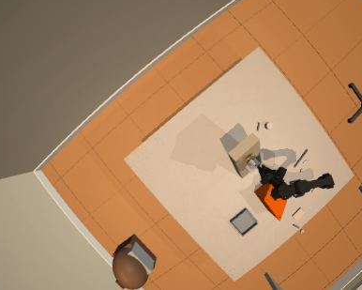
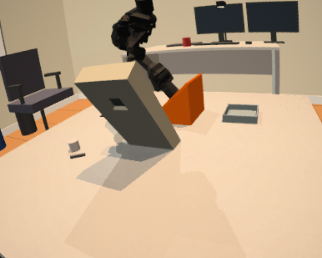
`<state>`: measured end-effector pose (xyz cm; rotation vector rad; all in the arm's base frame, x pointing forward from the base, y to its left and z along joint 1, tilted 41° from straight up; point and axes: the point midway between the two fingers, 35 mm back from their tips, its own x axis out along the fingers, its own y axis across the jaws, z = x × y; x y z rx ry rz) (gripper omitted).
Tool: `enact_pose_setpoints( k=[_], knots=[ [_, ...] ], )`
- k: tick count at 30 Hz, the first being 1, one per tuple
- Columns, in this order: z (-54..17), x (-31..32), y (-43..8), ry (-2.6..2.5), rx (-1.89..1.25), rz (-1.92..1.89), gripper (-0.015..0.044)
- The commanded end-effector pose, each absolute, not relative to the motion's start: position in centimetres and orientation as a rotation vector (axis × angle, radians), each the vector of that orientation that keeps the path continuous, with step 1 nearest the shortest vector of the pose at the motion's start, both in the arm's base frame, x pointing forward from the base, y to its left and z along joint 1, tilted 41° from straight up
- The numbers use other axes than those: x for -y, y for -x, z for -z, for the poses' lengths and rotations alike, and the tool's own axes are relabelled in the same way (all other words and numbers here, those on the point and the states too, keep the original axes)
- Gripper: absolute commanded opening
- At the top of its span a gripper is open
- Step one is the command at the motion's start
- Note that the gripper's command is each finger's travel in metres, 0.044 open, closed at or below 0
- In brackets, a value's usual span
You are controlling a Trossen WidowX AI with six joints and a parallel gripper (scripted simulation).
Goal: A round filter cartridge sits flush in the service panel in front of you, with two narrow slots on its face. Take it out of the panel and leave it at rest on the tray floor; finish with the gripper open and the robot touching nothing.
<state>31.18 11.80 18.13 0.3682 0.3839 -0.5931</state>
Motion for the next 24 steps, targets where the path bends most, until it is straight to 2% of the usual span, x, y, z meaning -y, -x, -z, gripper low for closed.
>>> enact_pose_setpoints(
  k=[1, 5, 11, 24],
  knots=[
    [-19.6, -13.0, -31.1, -0.365, -0.379, 0.597, 0.0403],
    [-16.3, -10.9, -30.2, -0.057, -0.572, 0.597, 0.0305],
    [-10.3, -5.9, -26.5, 0.552, -1.042, 0.493, 0.0305],
    [-9.9, -5.5, -26.5, 0.568, -1.058, 0.487, 0.0305]
  ],
)
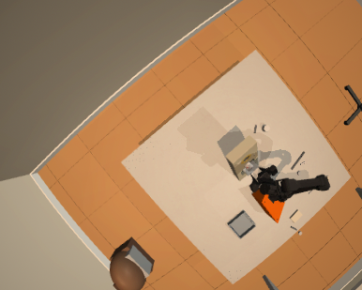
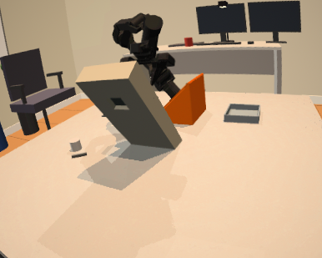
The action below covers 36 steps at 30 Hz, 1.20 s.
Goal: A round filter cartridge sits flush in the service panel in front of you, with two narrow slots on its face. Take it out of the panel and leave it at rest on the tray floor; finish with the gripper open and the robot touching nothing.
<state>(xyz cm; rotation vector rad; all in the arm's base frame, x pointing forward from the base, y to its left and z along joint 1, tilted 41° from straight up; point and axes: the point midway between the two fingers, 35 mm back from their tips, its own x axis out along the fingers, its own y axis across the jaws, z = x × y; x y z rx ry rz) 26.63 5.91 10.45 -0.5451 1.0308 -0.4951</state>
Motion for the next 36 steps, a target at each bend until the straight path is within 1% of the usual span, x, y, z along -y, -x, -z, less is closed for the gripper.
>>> enact_pose_setpoints(
  k=[1, 32, 34, 36],
  knots=[
    [-9.8, -5.4, -26.6, 0.567, -1.058, 0.486, 0.0305],
    [-6.9, -2.6, -28.4, 0.568, -1.055, 0.488, 0.0305],
    [-7.2, -2.8, -28.4, 0.564, -1.047, 0.494, 0.0252],
    [-7.2, -2.8, -28.4, 0.564, -1.047, 0.494, 0.0239]
  ],
)
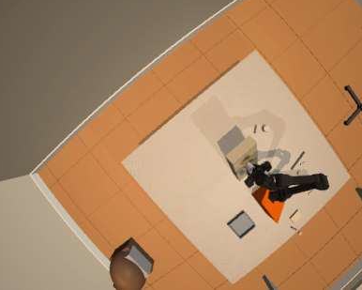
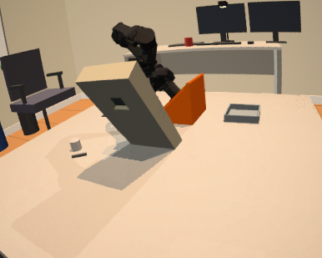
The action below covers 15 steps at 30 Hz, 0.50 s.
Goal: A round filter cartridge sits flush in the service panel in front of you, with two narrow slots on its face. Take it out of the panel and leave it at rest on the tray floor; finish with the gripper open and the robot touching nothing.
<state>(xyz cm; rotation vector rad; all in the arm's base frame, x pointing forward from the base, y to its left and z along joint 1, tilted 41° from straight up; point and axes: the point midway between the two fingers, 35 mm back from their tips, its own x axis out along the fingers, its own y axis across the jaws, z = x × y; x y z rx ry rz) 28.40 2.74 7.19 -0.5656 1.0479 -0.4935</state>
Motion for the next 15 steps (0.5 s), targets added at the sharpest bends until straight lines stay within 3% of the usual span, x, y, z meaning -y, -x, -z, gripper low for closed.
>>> enact_pose_setpoints(
  k=[1, 9, 15],
  knots=[
    [-7.23, -2.77, -28.41, 0.564, -1.047, 0.494, 0.0232],
    [-7.23, -2.77, -28.41, 0.564, -1.047, 0.494, 0.0179],
    [-7.55, -3.01, -28.76, 0.564, -1.047, 0.493, 0.0021]
  ],
)
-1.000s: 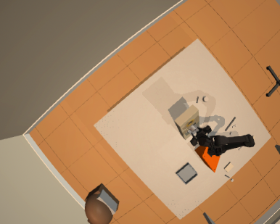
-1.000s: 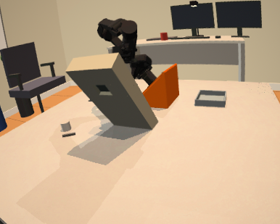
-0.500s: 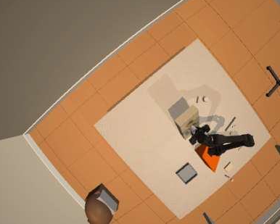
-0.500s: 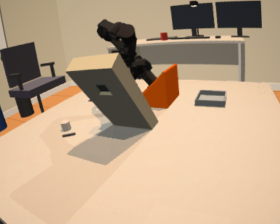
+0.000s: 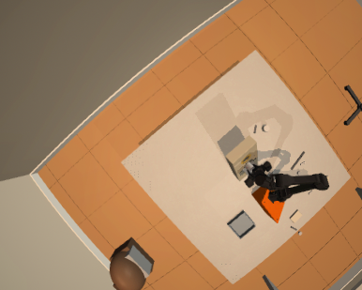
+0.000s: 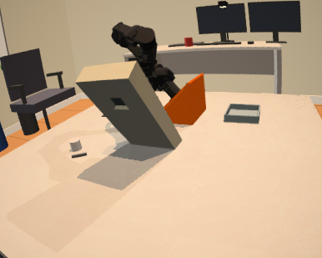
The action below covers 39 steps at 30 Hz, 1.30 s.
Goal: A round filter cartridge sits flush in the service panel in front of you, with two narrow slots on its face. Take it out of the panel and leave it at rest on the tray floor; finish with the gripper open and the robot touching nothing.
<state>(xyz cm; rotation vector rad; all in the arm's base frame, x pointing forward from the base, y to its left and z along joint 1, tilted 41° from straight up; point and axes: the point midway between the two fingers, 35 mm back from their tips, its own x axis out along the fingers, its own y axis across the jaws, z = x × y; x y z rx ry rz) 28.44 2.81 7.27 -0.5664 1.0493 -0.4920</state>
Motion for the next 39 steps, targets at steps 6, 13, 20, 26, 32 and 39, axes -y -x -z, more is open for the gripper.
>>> enact_pose_setpoints(
  k=[6, 13, 20, 26, 32, 39],
  knots=[
    [-8.7, -3.9, -30.0, 0.564, -1.047, 0.492, 0.0000],
    [-10.6, -6.0, -29.2, 0.560, -1.053, 0.486, 0.0000],
    [-13.2, -8.4, -27.8, 0.561, -1.054, 0.486, 0.0000],
    [-15.0, -9.7, -26.7, 0.564, -1.051, 0.490, 0.0000],
    [-13.5, -11.3, -27.3, 0.562, -1.051, 0.489, 0.0000],
    [-10.9, -13.7, -27.9, 0.560, -1.051, 0.487, 0.0000]
  ],
)
